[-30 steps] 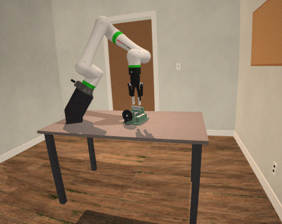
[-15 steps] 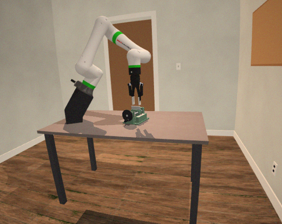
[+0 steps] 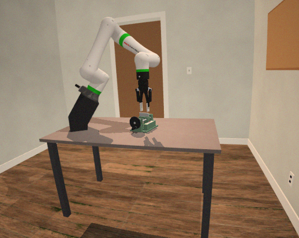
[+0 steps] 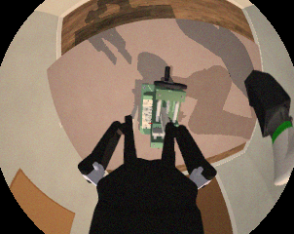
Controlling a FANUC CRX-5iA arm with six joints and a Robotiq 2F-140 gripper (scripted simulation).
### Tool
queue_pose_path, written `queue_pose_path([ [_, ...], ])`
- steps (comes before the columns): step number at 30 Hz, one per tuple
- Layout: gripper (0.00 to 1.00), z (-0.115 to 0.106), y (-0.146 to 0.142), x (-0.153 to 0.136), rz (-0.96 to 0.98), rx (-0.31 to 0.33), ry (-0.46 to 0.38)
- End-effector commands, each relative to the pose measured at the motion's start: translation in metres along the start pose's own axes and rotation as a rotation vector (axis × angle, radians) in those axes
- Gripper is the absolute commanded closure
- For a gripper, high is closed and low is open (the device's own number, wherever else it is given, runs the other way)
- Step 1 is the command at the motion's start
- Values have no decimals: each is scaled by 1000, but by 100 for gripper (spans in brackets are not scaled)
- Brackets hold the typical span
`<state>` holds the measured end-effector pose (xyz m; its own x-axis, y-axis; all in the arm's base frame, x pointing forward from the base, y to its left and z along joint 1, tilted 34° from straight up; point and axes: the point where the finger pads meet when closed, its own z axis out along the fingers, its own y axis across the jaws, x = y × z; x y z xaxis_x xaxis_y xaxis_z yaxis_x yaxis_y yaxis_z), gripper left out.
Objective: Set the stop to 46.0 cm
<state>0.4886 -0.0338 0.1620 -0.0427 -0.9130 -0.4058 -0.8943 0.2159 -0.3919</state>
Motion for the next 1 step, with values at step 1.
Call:
queue_pose_path([
  [1,67,0,0,0,0,0,0],
])
